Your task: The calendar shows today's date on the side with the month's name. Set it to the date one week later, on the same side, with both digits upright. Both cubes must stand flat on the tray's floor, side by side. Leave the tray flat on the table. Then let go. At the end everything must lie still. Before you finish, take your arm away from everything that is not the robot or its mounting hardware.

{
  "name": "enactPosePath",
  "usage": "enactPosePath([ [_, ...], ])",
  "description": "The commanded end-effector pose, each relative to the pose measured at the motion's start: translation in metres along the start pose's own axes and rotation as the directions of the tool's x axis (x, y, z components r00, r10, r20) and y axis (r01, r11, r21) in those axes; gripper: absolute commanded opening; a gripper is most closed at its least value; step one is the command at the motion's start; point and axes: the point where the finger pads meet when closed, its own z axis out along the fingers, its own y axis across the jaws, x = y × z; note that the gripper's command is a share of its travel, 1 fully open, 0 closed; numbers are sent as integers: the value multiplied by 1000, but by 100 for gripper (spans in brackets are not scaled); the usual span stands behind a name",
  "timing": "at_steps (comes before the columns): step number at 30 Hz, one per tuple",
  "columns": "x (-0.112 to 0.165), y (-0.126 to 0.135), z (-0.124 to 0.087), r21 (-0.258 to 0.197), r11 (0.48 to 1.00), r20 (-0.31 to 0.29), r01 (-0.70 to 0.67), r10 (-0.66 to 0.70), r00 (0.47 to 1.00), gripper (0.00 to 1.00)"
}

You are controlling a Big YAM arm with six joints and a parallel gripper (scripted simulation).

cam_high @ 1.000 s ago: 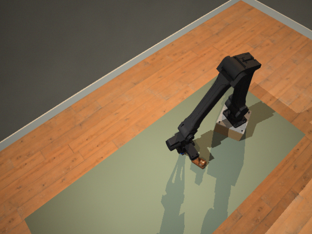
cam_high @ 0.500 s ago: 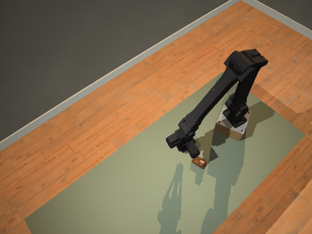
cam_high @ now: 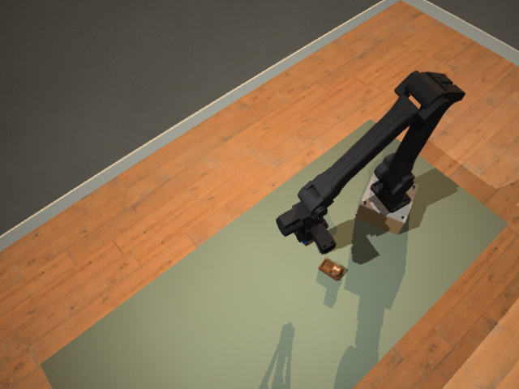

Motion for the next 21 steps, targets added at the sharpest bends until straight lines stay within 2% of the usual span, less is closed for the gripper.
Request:
enactPosePath([
  [1, 3, -23, -12, 39, 999, 3, -3, 3, 1000, 27],
  [2, 3, -27, -19, 69, 998, 3, -3, 3, 1000, 27],
  [8, 3, -23, -17, 60, 997, 5, -38, 38, 999, 27],
  [13, 4, -24, -17, 60, 969, 15, -242, 241, 970, 27],
  [16, 4, -24, -17, 60, 965, 16, -256, 256, 967, 27],
  [18, 1, -24, -18, 59, 931, 22, -359, 358, 933, 27],
  [21, 1, -24, -18, 58, 896, 27, -440, 439, 898, 27],
])
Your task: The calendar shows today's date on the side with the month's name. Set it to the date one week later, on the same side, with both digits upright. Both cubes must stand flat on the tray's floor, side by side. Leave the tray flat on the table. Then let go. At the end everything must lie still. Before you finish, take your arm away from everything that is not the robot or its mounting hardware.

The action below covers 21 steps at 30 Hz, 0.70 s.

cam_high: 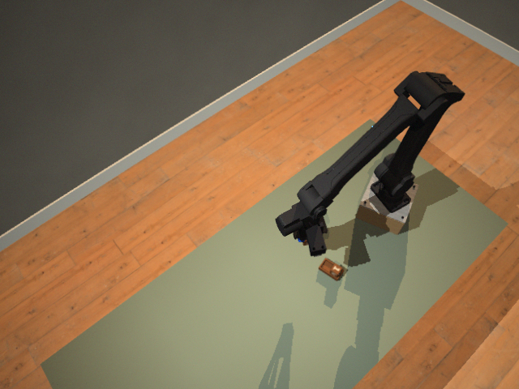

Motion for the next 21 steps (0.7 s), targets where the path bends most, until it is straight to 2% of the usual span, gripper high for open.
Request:
enactPosePath([
  [1, -6, -23, -19, 62, 981, 26, -181, 180, 983, 27],
  [5, -6, -24, -19, 60, 959, 32, -277, 276, 961, 27],
  [10, -5, -24, -20, 55, 902, 42, -429, 427, 903, 27],
  [13, -5, -25, -20, 55, 895, 43, -442, 440, 897, 27],
  [14, -5, -25, -21, 52, 857, 48, -512, 510, 859, 27],
  [15, -5, -25, -21, 52, 856, 48, -514, 512, 857, 27],
  [19, -4, -25, -21, 45, 778, 55, -627, 624, 779, 27],
  [20, -4, -25, -21, 45, 775, 55, -630, 628, 776, 27],
  [21, -4, -26, -21, 43, 742, 58, -669, 666, 744, 27],
])
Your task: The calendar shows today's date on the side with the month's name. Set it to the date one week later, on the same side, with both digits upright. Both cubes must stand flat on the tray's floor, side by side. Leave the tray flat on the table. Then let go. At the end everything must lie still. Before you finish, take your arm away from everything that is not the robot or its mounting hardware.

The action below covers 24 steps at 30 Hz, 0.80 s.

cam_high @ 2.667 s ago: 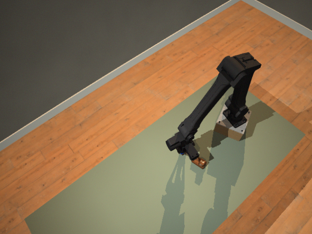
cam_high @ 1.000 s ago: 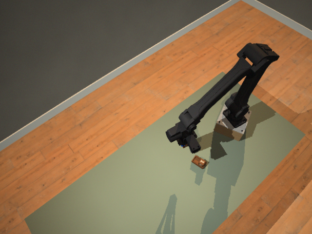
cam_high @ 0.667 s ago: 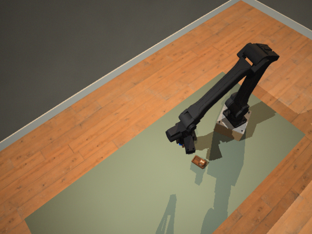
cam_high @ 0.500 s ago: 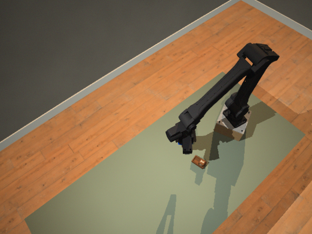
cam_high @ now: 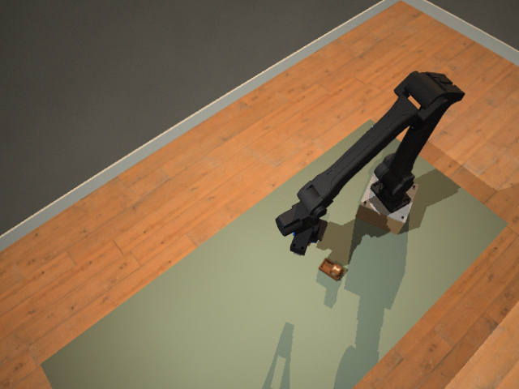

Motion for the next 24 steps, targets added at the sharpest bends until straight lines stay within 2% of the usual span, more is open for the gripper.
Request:
enactPosePath([
  [1, -17, -19, -21, 42, 986, 58, -159, 157, 986, 27],
  [3, -17, -20, -22, 38, 972, 61, -233, 231, 971, 27],
  [6, -18, -19, -22, 36, 963, 63, -269, 266, 962, 27],
  [20, -18, -19, -22, 34, 961, 64, -274, 272, 960, 27],
  [24, -15, -17, -12, 29, 963, 50, -270, 268, 962, 27],
])
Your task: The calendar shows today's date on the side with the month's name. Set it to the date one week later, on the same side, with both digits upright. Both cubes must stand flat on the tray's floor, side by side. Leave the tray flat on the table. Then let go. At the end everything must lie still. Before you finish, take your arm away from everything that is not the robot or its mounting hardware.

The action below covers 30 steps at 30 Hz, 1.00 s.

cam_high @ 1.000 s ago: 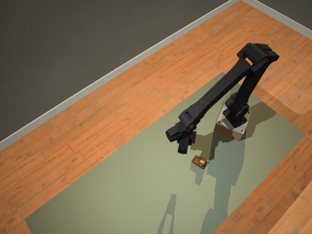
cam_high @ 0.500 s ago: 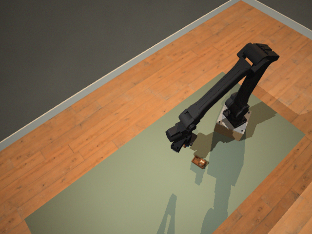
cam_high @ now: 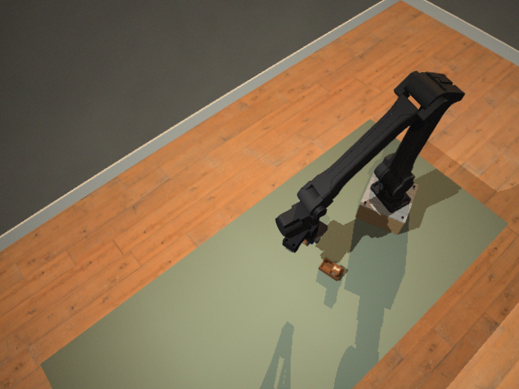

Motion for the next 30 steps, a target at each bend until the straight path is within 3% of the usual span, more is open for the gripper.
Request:
enactPosePath([
  [1, -18, -12, -12, 26, 1000, 50, -15, 14, 999, 27],
  [4, -4, -4, 6, 8, 1000, 11, -15, 15, 1000, 27],
  [16, -9, 0, 56, 10, 1000, 16, -1, 1, 1000, 27],
  [18, -9, 0, 56, 10, 1000, 16, -1, 1, 1000, 27],
  [19, -22, -6, 54, 21, 1000, 40, 2, -3, 999, 27],
  [21, -5, 1, 71, 7, 1000, 9, -1, 1, 1000, 27],
  [30, -9, 0, 94, 10, 1000, 15, 0, 0, 1000, 27],
])
